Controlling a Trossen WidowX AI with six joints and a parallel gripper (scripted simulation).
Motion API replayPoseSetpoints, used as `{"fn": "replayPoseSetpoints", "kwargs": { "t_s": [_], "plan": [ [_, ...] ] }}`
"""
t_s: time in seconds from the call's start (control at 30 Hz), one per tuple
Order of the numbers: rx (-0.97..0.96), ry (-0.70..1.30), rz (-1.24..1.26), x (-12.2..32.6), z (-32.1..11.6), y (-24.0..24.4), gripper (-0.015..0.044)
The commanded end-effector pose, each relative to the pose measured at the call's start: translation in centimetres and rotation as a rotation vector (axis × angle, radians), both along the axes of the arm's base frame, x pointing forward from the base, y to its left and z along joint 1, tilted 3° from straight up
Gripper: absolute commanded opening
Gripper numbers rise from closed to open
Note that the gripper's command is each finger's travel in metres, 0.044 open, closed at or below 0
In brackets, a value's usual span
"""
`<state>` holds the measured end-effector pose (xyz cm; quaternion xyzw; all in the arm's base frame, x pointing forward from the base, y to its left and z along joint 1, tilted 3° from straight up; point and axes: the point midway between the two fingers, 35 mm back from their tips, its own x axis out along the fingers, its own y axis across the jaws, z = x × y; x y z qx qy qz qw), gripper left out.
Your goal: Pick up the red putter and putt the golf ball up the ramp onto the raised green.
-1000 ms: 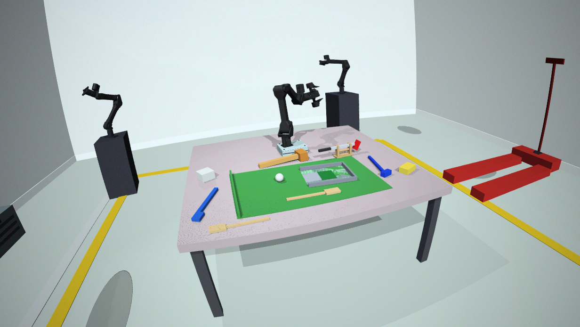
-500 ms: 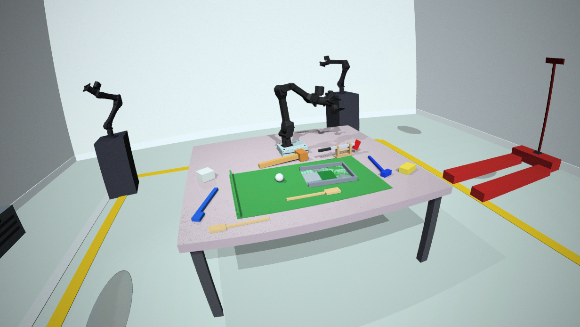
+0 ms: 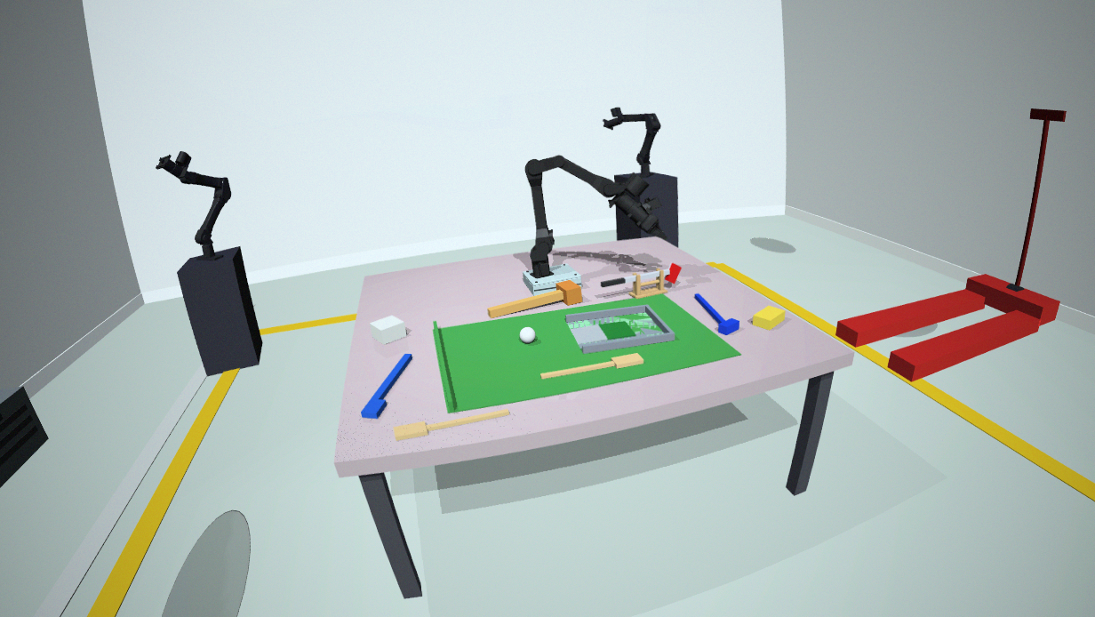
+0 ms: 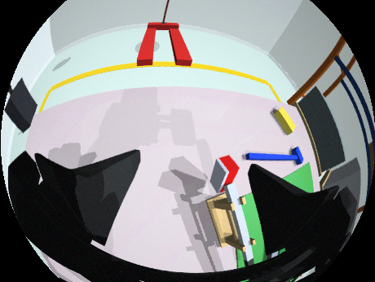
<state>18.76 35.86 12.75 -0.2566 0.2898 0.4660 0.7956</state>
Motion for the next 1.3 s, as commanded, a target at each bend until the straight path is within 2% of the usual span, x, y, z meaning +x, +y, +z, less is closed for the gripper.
{"fn": "replayPoseSetpoints", "kwargs": {
  "t_s": [0.0,0.23,0.47,0.77,1.27],
  "plan": [
    [-0.223,-0.004,0.066,4.7,-1.9,-5.4,0.0440],
    [-0.453,0.106,0.201,8.2,-3.9,-14.8,0.0440],
    [-0.510,0.274,0.357,7.8,-4.5,-23.4,0.0440],
    [-0.508,0.282,0.365,7.8,-4.6,-23.8,0.0440],
    [-0.508,0.282,0.365,7.7,-9.0,-23.9,0.0440]
  ]
}}
